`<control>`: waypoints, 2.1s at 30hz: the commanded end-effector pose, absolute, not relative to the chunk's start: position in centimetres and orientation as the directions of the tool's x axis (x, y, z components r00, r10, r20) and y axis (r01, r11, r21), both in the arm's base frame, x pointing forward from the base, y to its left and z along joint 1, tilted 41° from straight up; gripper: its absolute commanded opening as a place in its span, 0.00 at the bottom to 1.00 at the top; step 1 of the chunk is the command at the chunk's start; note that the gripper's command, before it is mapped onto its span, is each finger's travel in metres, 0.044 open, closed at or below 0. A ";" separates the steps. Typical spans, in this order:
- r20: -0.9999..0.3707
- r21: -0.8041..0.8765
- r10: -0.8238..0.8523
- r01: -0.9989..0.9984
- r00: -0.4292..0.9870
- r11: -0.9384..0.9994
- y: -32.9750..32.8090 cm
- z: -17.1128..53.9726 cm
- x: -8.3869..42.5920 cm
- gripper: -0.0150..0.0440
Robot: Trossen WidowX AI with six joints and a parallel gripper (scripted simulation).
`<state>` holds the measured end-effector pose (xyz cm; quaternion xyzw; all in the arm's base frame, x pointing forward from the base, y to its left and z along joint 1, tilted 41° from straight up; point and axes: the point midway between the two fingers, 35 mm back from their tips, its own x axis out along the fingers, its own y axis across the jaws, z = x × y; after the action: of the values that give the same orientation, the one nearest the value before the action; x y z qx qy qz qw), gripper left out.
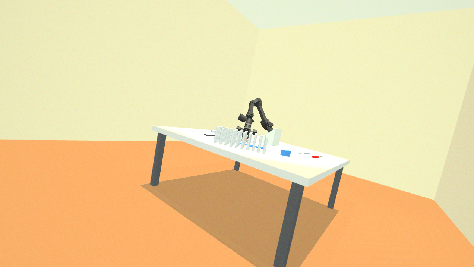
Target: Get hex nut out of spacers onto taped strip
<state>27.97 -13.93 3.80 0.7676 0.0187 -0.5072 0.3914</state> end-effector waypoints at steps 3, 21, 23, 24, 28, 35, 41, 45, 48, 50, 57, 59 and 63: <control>-0.783 0.592 -0.372 0.415 0.498 -0.691 -13.7 4.7 28.4 0.25; -0.786 0.590 -0.370 0.422 0.495 -0.689 -13.8 6.0 25.0 0.25; -0.786 0.590 -0.370 0.422 0.495 -0.688 -13.9 6.2 24.4 0.25; -0.786 0.590 -0.370 0.422 0.495 -0.689 -13.8 6.2 24.5 0.25; -0.789 0.586 -0.367 0.423 0.493 -0.691 -13.2 7.0 24.9 0.25; -0.793 0.580 -0.364 0.421 0.489 -0.697 -11.1 9.5 25.9 0.25; -0.793 0.579 -0.363 0.420 0.489 -0.699 -9.2 11.8 26.3 0.25; -0.792 0.581 -0.364 0.417 0.491 -0.699 -7.8 13.4 26.3 0.25; -0.790 0.583 -0.365 0.416 0.493 -0.698 -6.9 14.5 26.2 0.25; -0.788 0.584 -0.366 0.415 0.494 -0.698 -6.3 15.2 26.1 0.25; -0.809 0.563 -0.344 0.461 0.476 -0.686 -5.4 14.7 26.8 0.25; -0.819 0.551 -0.327 0.489 0.472 -0.676 -4.7 14.5 27.4 0.25; -0.838 0.527 -0.293 0.543 0.461 -0.654 -3.3 14.0 28.7 0.25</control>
<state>27.70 -4.34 14.10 0.7548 0.0619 -0.5148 0.4018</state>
